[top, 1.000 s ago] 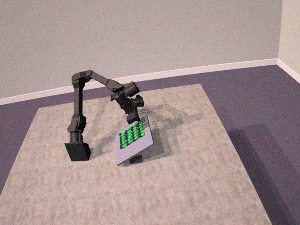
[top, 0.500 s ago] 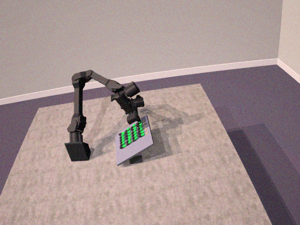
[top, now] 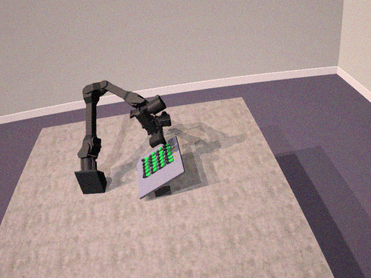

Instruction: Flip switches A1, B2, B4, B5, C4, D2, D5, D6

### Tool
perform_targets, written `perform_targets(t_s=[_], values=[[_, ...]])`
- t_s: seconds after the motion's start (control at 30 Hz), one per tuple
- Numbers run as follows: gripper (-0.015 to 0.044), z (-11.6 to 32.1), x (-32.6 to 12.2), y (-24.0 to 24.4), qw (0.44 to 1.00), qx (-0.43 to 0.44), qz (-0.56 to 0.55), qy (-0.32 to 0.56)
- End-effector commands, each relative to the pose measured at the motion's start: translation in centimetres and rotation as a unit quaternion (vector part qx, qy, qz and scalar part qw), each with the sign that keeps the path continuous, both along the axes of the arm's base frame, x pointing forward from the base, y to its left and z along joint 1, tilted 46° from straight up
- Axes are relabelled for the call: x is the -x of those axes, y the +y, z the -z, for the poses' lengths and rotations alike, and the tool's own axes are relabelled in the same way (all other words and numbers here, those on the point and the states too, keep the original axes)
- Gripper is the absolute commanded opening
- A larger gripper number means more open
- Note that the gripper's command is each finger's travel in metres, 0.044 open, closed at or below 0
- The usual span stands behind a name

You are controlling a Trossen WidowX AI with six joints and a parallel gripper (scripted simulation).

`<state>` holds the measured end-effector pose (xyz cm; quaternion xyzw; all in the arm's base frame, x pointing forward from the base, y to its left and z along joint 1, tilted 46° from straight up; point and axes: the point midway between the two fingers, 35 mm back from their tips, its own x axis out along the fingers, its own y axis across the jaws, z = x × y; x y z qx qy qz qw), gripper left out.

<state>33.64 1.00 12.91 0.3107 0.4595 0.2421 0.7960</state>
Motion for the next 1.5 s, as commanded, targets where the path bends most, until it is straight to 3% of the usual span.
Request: perform_targets(t_s=[0.0, 0.27, 0.5, 1.47], values=[[0.0, -2.7, 1.8, -3.1, 1.0, 0.002, 0.011, -0.015], [0.0, -3.1, 2.6, -3.7, 1.0, 0.001, 0.014, -0.016], [0.0, 0.8, 7.2, -3.6, 1.0, 0.001, 0.014, -0.015], [0.0, 4.0, 4.5, 0.2, 0.999, -0.001, 0.023, -0.026]])
